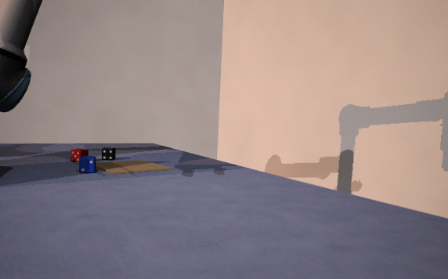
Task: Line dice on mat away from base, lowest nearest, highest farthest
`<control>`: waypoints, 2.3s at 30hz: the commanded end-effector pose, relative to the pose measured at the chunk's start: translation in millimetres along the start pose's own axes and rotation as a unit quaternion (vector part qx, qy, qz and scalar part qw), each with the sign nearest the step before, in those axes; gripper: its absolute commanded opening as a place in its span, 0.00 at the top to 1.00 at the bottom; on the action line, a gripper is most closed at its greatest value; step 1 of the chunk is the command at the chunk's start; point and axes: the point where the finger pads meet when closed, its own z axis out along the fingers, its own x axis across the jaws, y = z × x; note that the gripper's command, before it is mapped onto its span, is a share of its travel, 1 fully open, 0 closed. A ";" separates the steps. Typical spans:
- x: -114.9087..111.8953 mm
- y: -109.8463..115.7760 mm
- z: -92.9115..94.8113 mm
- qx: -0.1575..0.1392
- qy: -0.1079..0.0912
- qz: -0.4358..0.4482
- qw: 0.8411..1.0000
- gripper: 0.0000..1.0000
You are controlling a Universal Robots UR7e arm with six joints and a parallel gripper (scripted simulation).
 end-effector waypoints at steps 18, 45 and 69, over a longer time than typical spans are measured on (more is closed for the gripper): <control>28.5 159.1 58.5 0.003 0.000 0.011 1.000 0.00; 84.3 288.3 155.6 0.003 0.000 0.021 1.000 0.00; 84.8 288.9 174.9 0.003 0.000 0.021 1.000 0.00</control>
